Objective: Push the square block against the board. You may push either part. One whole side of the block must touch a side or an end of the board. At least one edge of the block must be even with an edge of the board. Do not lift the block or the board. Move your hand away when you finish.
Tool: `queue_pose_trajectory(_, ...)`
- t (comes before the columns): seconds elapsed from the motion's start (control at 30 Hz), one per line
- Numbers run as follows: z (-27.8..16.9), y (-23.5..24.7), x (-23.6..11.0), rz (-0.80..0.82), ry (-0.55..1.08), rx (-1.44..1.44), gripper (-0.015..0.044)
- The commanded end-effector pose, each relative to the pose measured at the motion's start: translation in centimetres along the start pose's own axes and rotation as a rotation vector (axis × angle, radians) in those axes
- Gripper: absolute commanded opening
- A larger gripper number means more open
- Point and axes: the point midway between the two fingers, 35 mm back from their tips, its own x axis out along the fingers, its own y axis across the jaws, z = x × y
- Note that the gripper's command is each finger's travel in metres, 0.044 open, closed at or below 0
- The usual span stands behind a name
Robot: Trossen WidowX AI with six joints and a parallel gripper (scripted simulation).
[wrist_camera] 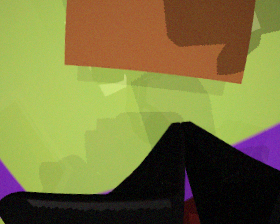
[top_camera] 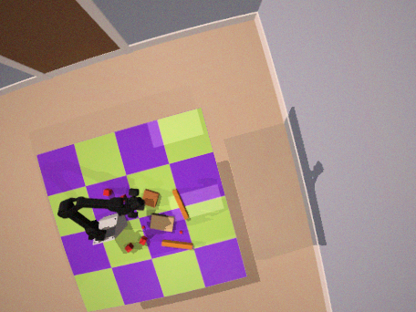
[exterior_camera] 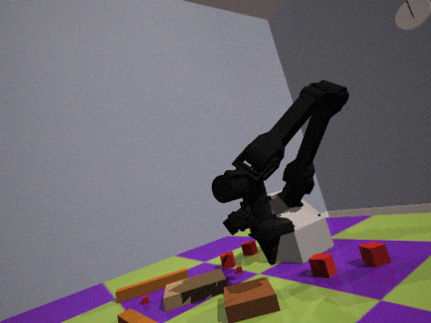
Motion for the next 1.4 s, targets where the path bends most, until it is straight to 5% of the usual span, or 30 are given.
queue_pose_trajectory(0.0,-1.2,-1.6,0.2,0.000,0.005,0.161,0.0000)
queue_pose_trajectory(0.33,-1.6,-2.1,0.5,0.000,0.005,0.213,0.0000)
queue_pose_trajectory(0.53,-1.8,-2.1,5.7,0.004,0.008,0.214,0.0000)
queue_pose_trajectory(1.37,1.1,-2.4,5.7,0.001,0.005,0.213,0.0000)
